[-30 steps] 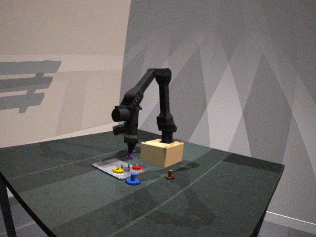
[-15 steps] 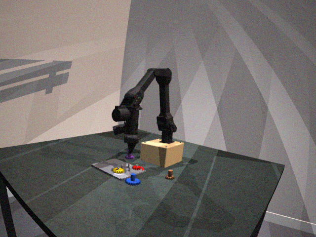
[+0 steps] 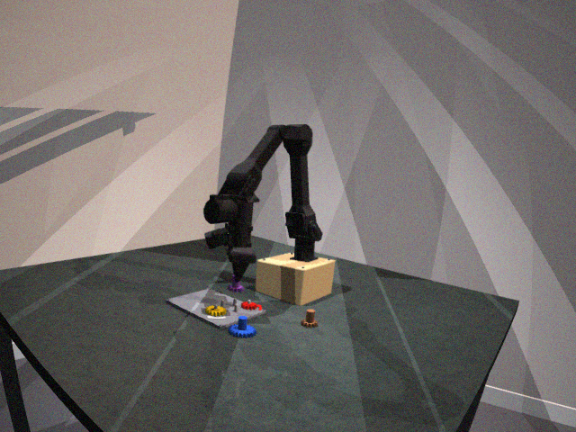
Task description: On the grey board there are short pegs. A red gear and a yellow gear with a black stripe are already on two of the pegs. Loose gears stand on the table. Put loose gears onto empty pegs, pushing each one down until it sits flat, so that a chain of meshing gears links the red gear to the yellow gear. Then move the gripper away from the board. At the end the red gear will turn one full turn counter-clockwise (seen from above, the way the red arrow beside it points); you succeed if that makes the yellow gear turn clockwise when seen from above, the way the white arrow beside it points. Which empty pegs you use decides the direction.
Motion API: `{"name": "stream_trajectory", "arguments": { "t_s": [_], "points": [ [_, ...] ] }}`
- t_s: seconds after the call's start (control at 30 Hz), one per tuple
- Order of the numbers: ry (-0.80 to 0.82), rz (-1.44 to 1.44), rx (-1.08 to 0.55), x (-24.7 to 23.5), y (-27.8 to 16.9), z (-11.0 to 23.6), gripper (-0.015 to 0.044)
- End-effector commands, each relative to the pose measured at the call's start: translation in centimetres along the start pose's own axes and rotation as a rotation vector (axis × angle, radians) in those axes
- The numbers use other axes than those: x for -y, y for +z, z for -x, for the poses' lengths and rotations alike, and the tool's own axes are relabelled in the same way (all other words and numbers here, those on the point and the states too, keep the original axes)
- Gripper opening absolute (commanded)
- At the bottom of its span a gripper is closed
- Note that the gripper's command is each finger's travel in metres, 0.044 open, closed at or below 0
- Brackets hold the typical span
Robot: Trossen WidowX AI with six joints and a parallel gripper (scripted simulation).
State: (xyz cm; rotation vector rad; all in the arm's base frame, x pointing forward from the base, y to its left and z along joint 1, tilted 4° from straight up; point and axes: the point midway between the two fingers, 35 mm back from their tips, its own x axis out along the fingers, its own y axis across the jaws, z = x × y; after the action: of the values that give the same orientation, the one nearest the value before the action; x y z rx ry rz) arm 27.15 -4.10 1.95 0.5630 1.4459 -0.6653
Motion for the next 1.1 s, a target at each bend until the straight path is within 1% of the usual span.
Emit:
{"name": "stream_trajectory", "arguments": {
  "t_s": [0.0,0.17,0.37,0.77,0.97,1.07],
  "points": [
    [-0.005,0.065,0.002,0.1,0.0,-0.5,0.0],
    [-0.005,0.131,0.002,0.2,0.0,-1.2,0.0],
    [-0.005,0.104,0.002,0.2,0.1,-2.1,0.0],
    [-0.005,-0.171,0.002,0.1,0.0,-3.8,0.0],
    [-0.005,-0.33,0.003,0.2,0.0,-3.8,0.0],
    [-0.005,-0.327,0.003,0.2,0.1,-3.9,0.0]
  ]
}}
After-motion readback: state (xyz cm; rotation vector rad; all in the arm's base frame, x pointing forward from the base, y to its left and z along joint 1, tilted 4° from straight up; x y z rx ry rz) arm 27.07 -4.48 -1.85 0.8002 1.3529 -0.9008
